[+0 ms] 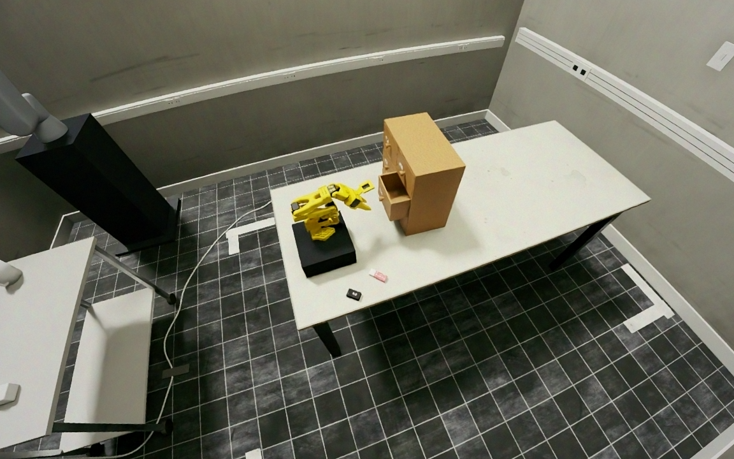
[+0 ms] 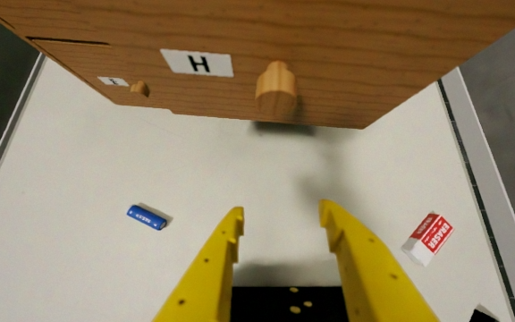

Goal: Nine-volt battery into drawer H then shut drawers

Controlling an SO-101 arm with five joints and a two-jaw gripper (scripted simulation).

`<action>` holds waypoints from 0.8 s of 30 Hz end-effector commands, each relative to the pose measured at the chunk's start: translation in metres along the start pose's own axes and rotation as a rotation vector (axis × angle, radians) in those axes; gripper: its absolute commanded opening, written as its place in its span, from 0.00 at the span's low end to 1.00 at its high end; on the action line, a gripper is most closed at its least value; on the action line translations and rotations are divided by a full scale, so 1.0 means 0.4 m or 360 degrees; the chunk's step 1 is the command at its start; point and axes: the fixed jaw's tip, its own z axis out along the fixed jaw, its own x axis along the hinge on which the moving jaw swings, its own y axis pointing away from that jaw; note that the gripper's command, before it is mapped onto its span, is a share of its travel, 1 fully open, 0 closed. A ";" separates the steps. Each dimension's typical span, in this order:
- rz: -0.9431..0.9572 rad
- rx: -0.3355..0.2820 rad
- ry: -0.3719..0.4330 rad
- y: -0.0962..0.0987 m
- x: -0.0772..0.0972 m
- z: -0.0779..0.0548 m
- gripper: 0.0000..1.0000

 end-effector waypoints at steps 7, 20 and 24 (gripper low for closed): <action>-0.0016 -0.0018 0.0395 0.002 0.055 0.015 0.21; -0.0016 -0.0018 0.0395 0.002 0.055 0.015 0.21; -0.0016 -0.0018 0.0395 0.002 0.055 0.015 0.21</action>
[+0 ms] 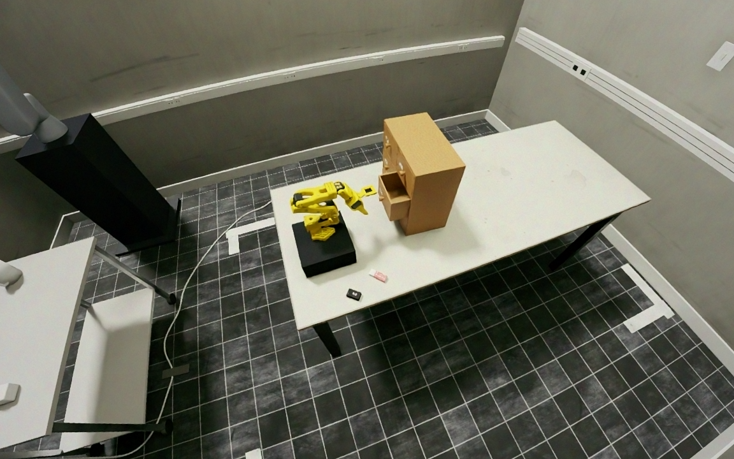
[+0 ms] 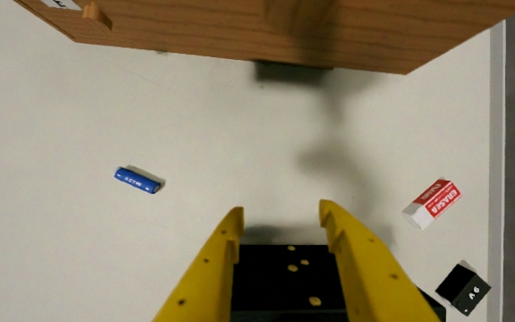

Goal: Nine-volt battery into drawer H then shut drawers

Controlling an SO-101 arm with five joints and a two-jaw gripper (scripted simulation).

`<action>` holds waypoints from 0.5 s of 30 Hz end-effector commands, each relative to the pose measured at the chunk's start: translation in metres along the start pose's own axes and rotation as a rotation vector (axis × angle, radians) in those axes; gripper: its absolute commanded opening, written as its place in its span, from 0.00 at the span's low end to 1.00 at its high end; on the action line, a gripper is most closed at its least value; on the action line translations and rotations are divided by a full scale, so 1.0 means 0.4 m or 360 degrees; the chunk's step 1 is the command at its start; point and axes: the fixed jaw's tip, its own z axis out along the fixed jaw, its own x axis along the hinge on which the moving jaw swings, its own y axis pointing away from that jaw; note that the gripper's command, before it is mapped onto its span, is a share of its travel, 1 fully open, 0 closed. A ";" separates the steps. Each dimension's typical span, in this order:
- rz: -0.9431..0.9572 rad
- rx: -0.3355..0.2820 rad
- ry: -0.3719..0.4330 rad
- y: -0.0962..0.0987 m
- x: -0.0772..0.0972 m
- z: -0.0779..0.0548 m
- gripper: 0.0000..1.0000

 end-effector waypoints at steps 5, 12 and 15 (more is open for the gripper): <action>-0.0007 0.0006 -0.0165 -0.002 -0.055 -0.059 0.22; 0.0003 0.0021 -0.0537 -0.005 -0.120 -0.215 0.24; 0.0007 0.0026 -0.0696 -0.005 -0.122 -0.285 0.25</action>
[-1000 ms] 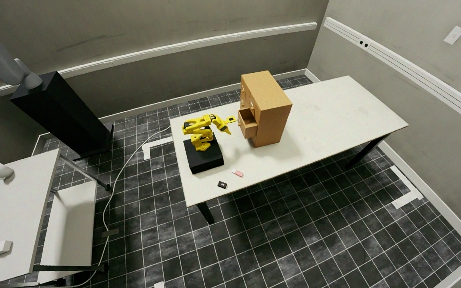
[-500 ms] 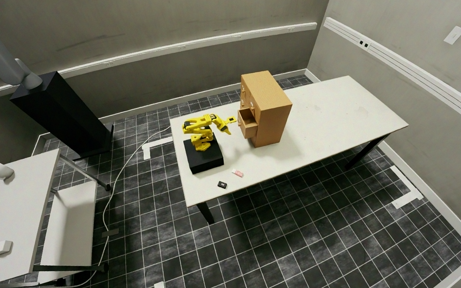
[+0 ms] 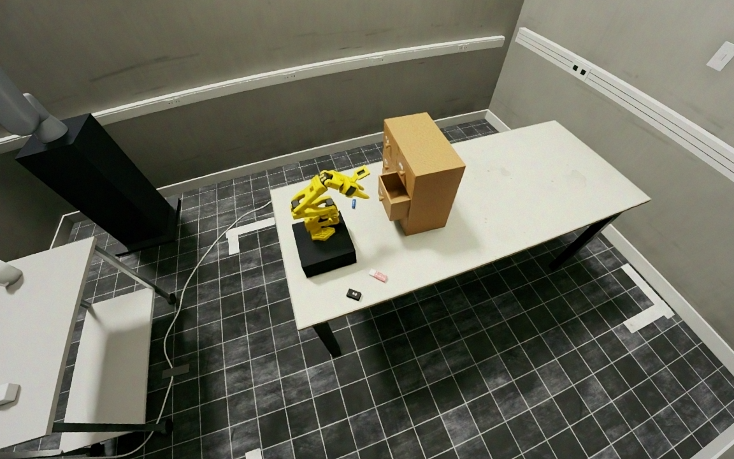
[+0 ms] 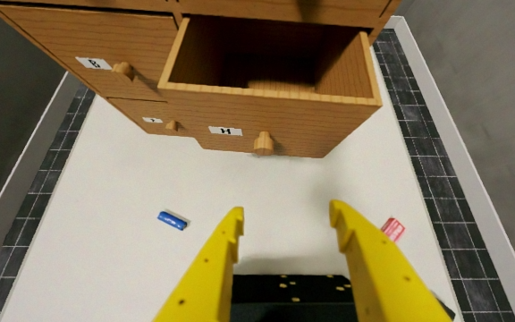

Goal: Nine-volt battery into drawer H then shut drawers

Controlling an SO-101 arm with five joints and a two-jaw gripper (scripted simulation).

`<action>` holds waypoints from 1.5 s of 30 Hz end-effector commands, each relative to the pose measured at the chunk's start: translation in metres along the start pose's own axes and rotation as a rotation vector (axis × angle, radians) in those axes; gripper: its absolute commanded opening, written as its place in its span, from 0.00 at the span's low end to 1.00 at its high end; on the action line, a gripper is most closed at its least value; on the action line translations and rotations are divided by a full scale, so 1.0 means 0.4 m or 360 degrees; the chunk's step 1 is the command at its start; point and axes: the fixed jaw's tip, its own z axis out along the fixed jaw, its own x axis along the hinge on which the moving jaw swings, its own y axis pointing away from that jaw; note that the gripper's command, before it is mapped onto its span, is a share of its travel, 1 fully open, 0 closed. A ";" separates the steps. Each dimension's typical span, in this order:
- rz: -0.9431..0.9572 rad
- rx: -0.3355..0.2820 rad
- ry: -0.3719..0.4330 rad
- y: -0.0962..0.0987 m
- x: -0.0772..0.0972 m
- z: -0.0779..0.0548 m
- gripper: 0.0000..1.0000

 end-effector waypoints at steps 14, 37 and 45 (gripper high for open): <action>0.0011 0.0010 -0.0256 -0.002 -0.032 -0.136 0.28; 0.0011 0.0012 -0.0301 -0.002 -0.041 -0.149 0.30; 0.0225 0.0308 -0.0289 -0.071 -0.036 -0.152 0.30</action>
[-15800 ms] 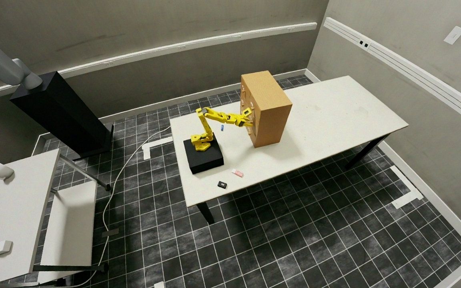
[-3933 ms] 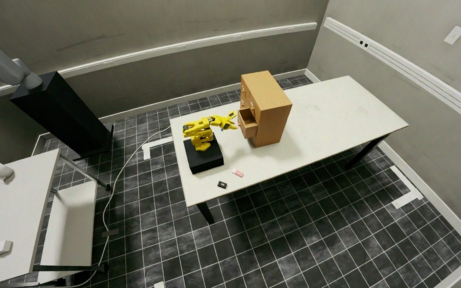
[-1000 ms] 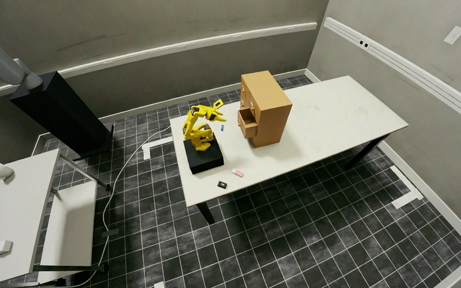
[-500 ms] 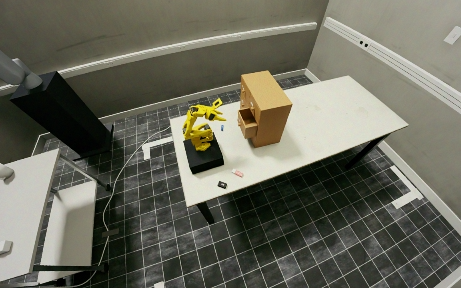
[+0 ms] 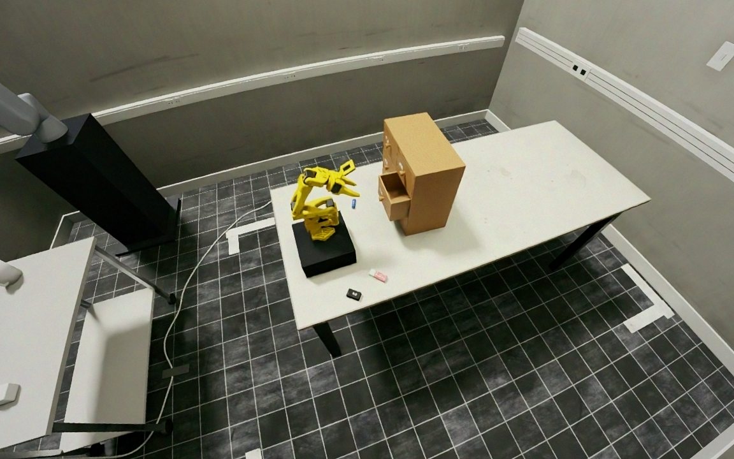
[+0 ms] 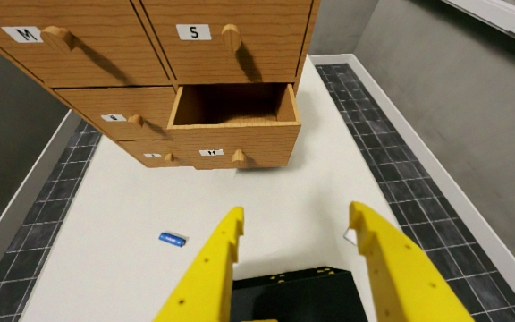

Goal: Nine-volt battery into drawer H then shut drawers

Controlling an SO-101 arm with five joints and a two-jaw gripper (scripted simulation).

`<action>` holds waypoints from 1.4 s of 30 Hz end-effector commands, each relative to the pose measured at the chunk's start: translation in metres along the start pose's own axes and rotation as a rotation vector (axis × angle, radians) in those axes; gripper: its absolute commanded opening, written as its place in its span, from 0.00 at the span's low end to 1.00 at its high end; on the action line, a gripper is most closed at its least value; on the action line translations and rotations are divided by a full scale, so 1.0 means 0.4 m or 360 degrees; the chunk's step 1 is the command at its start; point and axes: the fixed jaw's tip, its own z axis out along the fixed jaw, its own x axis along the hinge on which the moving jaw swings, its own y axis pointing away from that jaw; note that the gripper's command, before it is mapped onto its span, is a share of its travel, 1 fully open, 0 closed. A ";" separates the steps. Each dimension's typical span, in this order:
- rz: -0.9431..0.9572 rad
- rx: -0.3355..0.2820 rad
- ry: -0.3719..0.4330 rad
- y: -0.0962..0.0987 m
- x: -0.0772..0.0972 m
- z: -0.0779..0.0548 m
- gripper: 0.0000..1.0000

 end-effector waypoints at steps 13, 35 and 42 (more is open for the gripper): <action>0.0381 0.0633 0.0009 -0.136 0.015 -0.024 0.30; 0.0912 0.1529 0.0043 -0.279 0.087 -0.135 0.30; 0.1097 0.1843 0.0054 -0.305 0.120 -0.189 0.30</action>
